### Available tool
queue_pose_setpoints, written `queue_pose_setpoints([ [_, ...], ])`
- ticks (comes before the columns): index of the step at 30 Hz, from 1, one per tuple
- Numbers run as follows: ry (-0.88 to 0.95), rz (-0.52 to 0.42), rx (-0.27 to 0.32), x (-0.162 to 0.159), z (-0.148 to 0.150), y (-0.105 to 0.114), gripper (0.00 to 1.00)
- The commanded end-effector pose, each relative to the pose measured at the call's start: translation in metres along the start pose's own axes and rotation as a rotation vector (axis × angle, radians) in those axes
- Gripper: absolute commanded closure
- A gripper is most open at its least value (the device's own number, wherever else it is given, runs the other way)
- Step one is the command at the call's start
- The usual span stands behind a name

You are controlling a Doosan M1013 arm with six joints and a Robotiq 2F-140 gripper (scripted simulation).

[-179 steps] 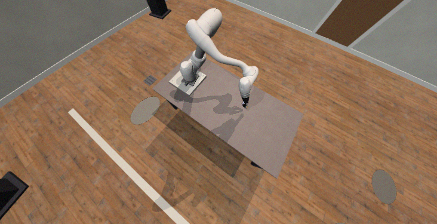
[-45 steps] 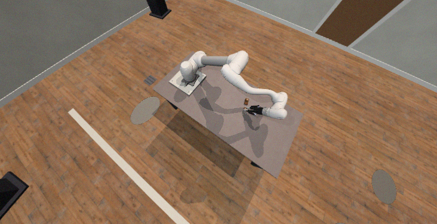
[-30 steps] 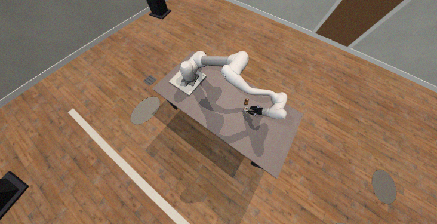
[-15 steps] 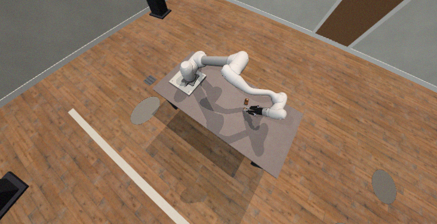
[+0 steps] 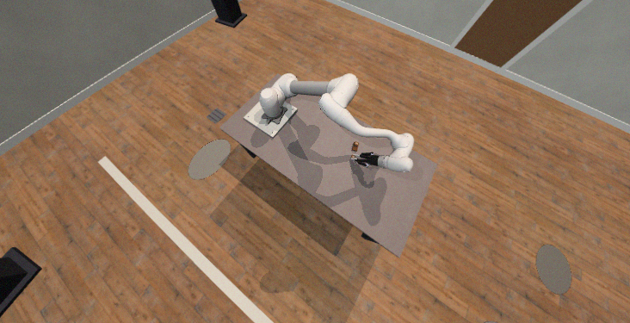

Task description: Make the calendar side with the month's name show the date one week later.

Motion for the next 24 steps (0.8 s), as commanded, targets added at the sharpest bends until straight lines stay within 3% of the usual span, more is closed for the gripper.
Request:
queue_pose_setpoints([
  [1, 0.000, 0.000, 0.000, -0.0002, -0.0001, 0.0002, 0.76],
  [24, 0.000, 0.000, 0.000, 0.0018, 0.0003, -0.0018, 0.76],
])
Point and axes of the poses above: the point where the finger pads meet when closed, its own y axis back along the fingers, its own z axis across the jaws, x = y × z, the point moved 4 cm from there along y, back along the fingers, and after that the axes turned 9 degrees about y, right-handed, at the moved point
